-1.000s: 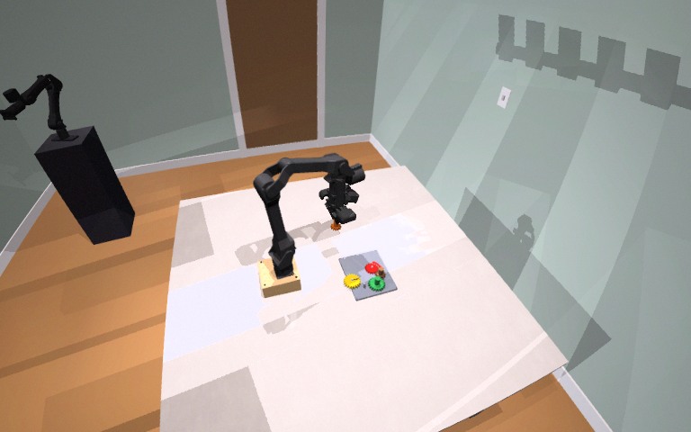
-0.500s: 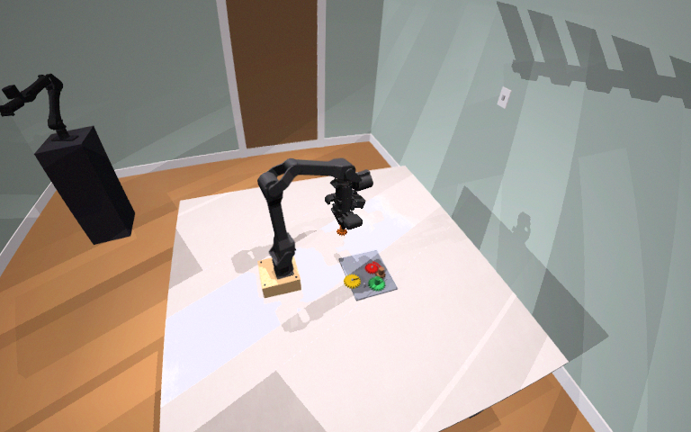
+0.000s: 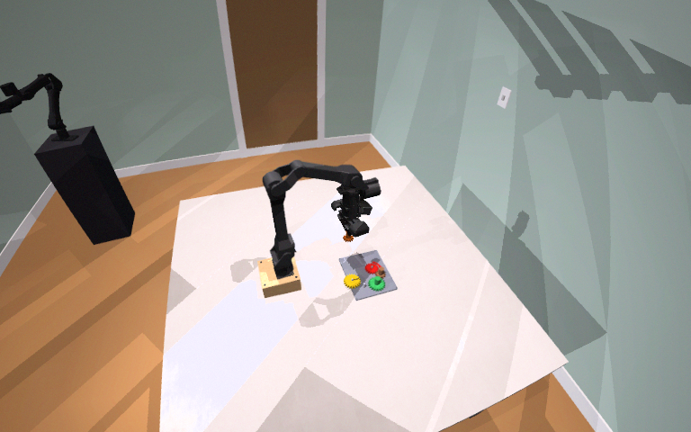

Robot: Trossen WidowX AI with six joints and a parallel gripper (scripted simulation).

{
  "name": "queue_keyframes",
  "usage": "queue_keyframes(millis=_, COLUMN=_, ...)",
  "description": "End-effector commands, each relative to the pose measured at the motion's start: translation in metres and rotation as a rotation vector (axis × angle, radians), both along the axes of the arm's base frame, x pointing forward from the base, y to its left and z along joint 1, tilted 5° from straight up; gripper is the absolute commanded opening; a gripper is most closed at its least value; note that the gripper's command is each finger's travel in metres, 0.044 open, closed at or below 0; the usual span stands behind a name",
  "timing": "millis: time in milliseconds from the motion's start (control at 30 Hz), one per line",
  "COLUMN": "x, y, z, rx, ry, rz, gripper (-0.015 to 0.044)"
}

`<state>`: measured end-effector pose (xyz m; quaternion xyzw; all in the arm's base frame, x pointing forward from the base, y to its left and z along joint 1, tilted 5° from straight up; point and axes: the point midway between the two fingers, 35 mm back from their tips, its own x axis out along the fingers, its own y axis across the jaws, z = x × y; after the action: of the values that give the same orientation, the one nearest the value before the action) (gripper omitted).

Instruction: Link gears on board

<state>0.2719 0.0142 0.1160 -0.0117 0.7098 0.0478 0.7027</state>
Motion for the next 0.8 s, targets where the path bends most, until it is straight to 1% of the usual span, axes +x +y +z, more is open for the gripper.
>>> queue_keyframes(millis=0, x=0.003, y=-0.009, z=-0.005, rx=-0.004, ry=0.002, rz=0.005, gripper=0.0000)
queue_keyframes(millis=767, x=0.013, y=-0.059, z=-0.027, rx=-0.005, ry=-0.001, rz=0.022, gripper=0.0000)
